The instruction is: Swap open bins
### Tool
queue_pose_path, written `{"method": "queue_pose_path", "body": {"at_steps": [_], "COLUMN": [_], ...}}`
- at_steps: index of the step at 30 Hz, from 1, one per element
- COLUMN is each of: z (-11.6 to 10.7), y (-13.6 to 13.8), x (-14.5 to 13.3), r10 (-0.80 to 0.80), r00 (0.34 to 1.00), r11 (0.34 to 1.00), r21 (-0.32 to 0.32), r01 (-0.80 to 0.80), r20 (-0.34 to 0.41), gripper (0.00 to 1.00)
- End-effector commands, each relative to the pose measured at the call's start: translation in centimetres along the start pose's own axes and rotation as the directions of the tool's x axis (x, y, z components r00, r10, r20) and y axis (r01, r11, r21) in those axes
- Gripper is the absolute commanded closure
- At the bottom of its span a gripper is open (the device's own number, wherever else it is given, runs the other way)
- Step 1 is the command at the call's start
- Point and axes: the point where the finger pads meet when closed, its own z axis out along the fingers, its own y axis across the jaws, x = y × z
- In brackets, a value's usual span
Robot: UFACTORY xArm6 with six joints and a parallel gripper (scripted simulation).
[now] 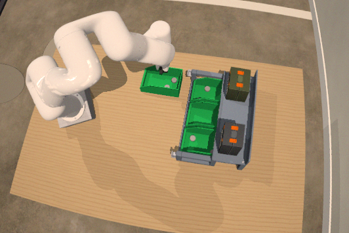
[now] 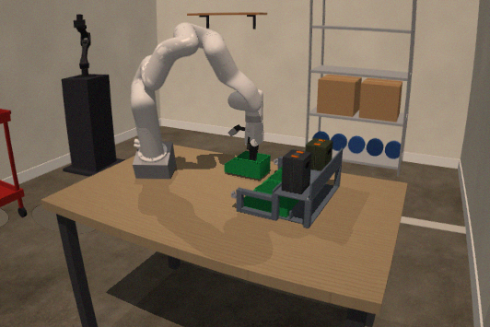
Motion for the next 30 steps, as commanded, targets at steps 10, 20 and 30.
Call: {"method": "queue_pose_path", "body": {"at_steps": [10,20,30], "z": [0.01,0.1,0.7], "y": [0.11,0.11,0.1], "x": [-0.14,-0.14,-0.16], "r10": [0.001,0.001,0.001], "r00": [1.0,1.0,1.0], "r11": [1.0,1.0,1.0], "r21": [-0.003,-0.003,-0.003], "r01": [-0.001,-0.001,-0.001], "r20": [0.003,0.003,0.003], "gripper": [1.0,1.0,1.0]}}
